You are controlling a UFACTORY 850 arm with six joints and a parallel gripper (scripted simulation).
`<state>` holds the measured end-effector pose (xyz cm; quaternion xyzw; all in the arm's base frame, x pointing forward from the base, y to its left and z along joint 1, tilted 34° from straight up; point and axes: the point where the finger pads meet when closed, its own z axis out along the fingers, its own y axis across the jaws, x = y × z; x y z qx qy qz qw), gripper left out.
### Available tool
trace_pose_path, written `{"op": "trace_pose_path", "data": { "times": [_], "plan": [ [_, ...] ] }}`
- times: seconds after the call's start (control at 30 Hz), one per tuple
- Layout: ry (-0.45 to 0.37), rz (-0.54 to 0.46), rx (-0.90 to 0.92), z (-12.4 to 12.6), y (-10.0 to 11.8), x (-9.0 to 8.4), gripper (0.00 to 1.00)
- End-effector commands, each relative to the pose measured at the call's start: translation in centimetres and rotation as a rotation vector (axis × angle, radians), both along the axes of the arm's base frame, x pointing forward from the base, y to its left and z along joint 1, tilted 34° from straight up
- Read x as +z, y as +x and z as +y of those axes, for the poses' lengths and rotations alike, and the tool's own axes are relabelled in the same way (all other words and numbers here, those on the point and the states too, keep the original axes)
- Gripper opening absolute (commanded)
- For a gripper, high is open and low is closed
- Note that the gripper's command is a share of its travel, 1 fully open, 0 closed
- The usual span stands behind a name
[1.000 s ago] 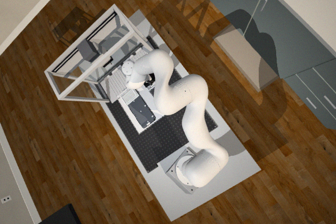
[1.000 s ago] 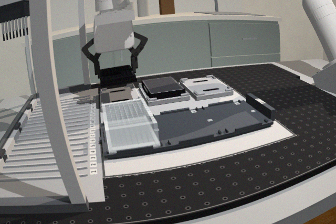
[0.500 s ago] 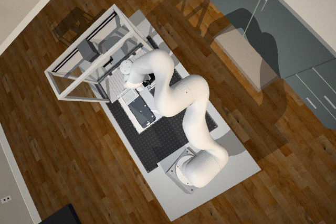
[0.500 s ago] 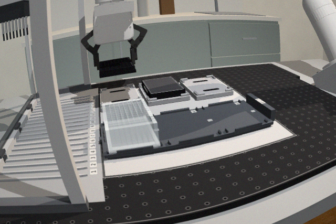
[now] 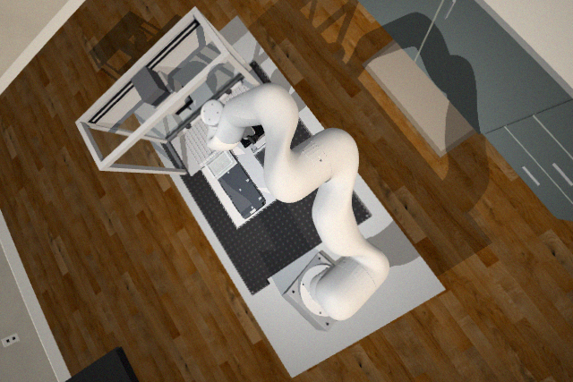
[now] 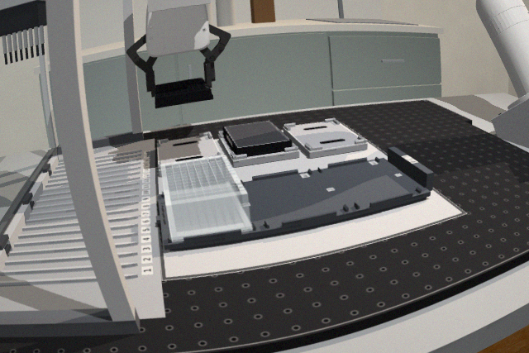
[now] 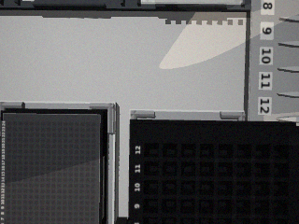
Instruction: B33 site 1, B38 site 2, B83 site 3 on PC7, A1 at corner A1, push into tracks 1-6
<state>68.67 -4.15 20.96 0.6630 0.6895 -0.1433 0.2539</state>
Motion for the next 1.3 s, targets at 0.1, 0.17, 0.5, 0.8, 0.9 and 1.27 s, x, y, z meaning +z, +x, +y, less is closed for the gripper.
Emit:
{"op": "trace_pose_path", "data": {
  "times": [0.1, 0.17, 0.5, 0.8, 0.9, 1.27],
  "plan": [
    [0.0, -0.002, 0.001, 0.5, -0.1, 0.8, 0.0],
    [0.0, -0.002, 0.001, 0.6, -0.1, 1.0, 0.0],
    [0.0, -0.002, 0.001, 1.2, -0.3, 1.9, 0.0],
    [-0.001, 0.002, 0.007, 2.3, -0.9, 1.1, 0.0],
    [-0.001, 0.002, 0.007, 3.4, -1.5, 0.2, 0.0],
    [-0.001, 0.003, 0.007, 6.7, -3.3, -2.3, 0.0]
  ]
}}
